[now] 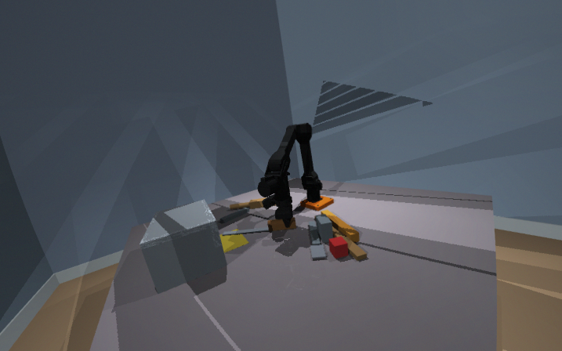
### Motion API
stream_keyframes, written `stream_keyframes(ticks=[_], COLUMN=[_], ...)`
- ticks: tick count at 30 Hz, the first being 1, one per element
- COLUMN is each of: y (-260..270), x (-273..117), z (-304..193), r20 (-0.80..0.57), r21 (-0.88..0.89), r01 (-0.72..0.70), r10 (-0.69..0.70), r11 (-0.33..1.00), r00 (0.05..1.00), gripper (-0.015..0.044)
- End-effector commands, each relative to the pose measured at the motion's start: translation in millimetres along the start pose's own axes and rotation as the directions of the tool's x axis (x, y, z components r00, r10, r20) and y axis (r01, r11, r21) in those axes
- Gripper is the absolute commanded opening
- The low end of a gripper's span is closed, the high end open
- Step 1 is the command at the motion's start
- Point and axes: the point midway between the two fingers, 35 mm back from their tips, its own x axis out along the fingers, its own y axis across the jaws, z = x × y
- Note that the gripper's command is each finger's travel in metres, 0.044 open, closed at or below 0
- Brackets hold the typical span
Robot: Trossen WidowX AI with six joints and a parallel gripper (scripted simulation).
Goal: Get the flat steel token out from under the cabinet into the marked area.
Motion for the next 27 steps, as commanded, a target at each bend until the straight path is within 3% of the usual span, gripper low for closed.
stream_keyframes(ticks=[1, 27], y=[-4, -25], x=[-1, -1], z=[4, 22], r20=[0.003, 0.004], r21=[0.003, 0.003], r01=[-0.002, 0.0], r10=[0.002, 0.0], r11=[1.0, 1.0], r00=[1.0, 1.0], gripper=[0.0, 0.0])
